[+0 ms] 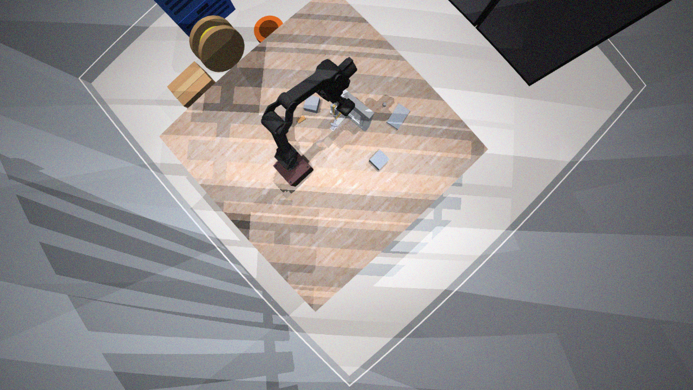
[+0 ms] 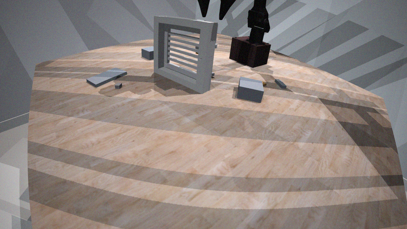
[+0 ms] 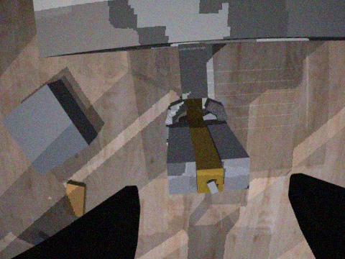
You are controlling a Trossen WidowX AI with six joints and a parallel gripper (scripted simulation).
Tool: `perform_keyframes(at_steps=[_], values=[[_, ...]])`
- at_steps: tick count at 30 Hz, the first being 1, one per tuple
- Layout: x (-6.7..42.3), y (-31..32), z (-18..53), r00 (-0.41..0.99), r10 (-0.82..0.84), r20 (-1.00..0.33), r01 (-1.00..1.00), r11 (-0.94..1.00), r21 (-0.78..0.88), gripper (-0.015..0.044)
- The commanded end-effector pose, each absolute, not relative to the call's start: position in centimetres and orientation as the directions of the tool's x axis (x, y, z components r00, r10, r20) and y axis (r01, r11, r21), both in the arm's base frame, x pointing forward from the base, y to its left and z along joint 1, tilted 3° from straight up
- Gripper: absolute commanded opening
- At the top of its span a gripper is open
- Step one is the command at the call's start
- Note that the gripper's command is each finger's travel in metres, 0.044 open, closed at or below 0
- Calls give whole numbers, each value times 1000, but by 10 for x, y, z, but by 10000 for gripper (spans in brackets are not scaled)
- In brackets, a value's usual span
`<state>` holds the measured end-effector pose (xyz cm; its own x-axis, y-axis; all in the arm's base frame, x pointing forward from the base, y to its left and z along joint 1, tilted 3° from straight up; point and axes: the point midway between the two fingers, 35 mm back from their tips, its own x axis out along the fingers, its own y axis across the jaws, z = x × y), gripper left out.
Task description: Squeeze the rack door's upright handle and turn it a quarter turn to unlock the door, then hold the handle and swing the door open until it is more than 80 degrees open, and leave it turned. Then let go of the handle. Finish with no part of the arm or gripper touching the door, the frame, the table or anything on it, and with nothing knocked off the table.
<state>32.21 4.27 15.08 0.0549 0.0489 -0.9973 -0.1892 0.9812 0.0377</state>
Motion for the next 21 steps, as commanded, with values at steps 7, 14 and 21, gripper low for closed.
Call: perform_keyframes(at_steps=[7,14,21], values=[[324,44,134,53,52,-997,-192,981,41,283],[325,45,122,53,52,-997,-192,981,41,283],[325,45,111,53,52,-997,-192,981,41,283]])
